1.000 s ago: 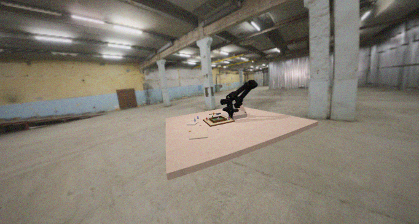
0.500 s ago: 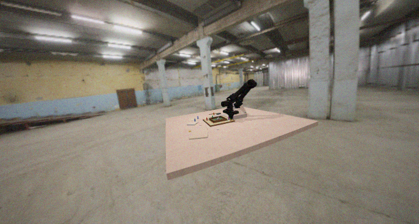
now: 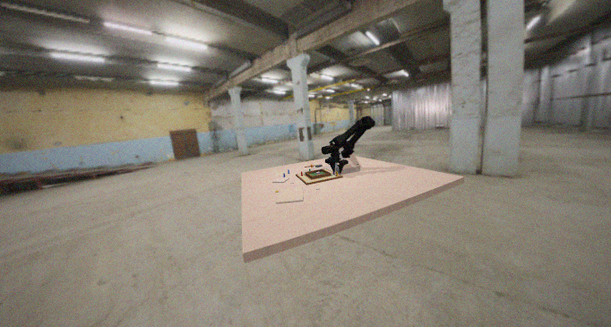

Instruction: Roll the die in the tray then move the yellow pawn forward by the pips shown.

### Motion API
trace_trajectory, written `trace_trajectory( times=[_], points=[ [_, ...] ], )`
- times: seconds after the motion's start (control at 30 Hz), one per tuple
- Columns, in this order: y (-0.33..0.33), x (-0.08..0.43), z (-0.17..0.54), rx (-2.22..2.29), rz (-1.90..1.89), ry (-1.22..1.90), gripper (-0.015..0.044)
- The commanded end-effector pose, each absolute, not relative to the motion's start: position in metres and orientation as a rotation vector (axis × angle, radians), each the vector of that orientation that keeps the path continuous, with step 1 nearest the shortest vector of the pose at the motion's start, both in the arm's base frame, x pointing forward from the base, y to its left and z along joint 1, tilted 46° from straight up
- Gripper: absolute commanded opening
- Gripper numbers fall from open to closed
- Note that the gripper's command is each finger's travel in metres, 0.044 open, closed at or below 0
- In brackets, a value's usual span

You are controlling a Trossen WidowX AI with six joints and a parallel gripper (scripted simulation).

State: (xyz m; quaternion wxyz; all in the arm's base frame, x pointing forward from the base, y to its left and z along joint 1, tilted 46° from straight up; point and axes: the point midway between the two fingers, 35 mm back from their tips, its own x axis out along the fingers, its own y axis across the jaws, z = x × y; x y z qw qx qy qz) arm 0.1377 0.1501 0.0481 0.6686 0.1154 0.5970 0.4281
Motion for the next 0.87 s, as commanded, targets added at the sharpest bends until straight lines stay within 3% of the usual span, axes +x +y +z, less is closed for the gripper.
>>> trace_trajectory(
  times=[0.0,0.07,0.27,0.7,0.83],
  points=[
    [0.131,0.143,0.07,0.264,0.965,1.327,0.0394],
    [0.127,0.142,0.076,0.267,0.966,1.326,0.044],
    [0.112,0.151,0.074,0.274,0.926,1.344,0.044],
    [-0.007,0.168,0.05,0.474,0.764,1.47,0.044],
    [0.001,0.169,0.05,0.463,0.759,1.468,0.044]
  ],
)
